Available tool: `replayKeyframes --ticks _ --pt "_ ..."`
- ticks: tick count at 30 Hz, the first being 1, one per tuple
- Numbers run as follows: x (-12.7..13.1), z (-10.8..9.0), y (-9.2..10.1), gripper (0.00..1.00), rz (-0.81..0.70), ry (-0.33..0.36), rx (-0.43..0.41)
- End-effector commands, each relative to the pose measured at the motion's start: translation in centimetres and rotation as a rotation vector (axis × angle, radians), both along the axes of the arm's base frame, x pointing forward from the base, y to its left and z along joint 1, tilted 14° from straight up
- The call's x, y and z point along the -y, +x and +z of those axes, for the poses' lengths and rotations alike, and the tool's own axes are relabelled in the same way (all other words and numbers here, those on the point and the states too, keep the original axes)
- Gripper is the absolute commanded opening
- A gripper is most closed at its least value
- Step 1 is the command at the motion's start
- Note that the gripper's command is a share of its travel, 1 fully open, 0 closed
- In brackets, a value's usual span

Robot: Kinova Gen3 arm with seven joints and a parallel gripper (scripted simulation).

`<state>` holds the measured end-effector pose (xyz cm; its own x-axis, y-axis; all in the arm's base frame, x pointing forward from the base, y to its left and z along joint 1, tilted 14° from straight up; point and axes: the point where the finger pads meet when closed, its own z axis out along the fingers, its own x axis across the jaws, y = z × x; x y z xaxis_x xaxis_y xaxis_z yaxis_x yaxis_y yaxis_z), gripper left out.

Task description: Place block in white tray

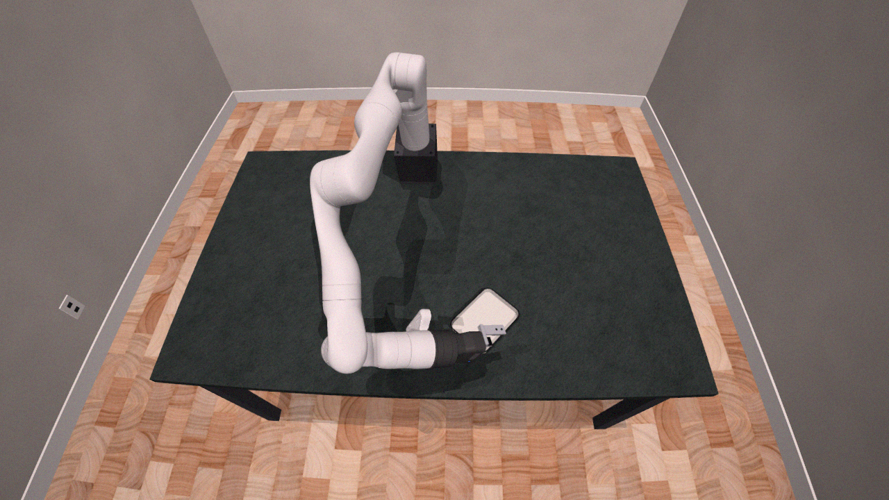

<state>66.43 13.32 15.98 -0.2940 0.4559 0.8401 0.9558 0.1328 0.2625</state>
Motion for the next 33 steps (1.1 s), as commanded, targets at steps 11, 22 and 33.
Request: replayKeyframes --ticks 11,22,33 --pt "0.0 0.2 0.0 1.00 0.000 0.000 0.002" --pt "0.1 0.1 0.0 1.00 -0.002 -0.001 0.001" --pt "1.5 -0.4 -0.6 1.00 -0.049 -0.030 -0.016"
